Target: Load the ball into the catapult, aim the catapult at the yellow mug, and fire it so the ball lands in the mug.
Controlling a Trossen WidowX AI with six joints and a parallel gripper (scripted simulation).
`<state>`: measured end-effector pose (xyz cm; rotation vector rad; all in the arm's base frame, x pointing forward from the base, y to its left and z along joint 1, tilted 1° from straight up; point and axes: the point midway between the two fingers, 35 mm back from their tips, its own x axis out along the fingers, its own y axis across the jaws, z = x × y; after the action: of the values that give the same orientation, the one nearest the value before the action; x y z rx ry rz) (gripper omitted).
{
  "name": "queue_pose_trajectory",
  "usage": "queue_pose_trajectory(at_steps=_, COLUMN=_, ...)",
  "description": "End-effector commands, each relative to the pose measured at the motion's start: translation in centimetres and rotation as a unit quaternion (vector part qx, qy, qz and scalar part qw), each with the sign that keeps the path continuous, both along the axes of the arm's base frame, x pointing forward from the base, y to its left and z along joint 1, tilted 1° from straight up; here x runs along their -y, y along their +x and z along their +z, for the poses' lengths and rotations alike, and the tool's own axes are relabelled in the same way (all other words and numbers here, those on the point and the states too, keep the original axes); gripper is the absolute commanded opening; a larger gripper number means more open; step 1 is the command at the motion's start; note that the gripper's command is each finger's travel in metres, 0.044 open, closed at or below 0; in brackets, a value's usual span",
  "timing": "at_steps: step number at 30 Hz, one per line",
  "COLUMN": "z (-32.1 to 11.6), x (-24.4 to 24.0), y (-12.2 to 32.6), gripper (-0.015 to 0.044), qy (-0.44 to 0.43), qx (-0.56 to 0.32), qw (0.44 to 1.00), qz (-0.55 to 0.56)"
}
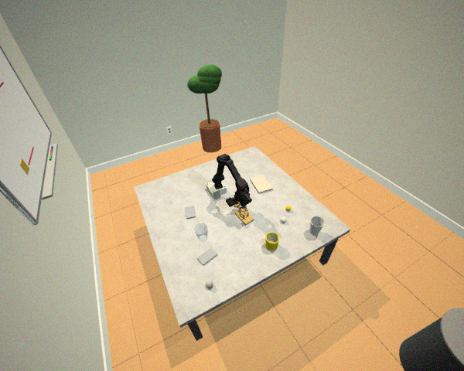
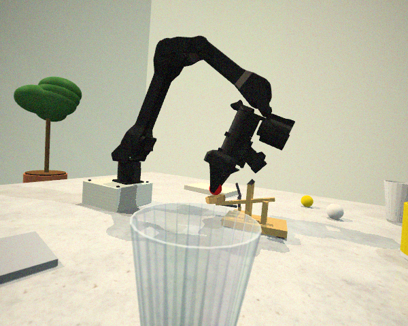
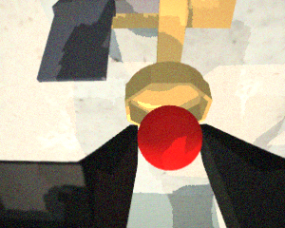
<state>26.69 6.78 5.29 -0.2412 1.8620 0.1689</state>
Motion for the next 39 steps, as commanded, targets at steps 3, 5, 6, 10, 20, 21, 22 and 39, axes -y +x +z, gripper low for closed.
queue_pose_trajectory(at_steps=3, z=0.1, x=0.0, y=0.0, gripper=0.0079, qy=0.0, qx=0.0, qw=1.0, qz=0.0)
queue_pose_trajectory(at_steps=5, z=0.1, x=0.0, y=0.0, gripper=0.0131, qy=0.0, qx=0.0, qw=1.0, qz=0.0)
queue_pose_trajectory(at_steps=6, z=0.1, x=0.0, y=0.0, gripper=0.0157, qy=0.0, qx=0.0, qw=1.0, qz=0.0)
queue_pose_trajectory(at_steps=10, z=0.4, x=0.0, y=0.1, gripper=0.0263, qy=0.0, qx=0.002, qw=1.0, qz=0.0)
queue_pose_trajectory(at_steps=20, z=11.2, x=0.1, y=-0.9, gripper=0.044, qy=0.014, qx=0.059, qw=0.998, qz=0.0)
queue_pose_trajectory(at_steps=21, z=9.3, x=0.0, y=-0.2, gripper=0.044, qy=0.014, qx=0.054, qw=0.998, qz=0.002)
queue_pose_trajectory(at_steps=22, z=9.3, x=-0.2, y=0.4, gripper=0.044, qy=0.016, qx=0.062, qw=0.998, qz=0.002)
queue_pose_trajectory(at_steps=39, z=14.2, x=-4.1, y=18.4, gripper=0.044, qy=0.082, qx=0.337, qw=0.938, qz=0.005)
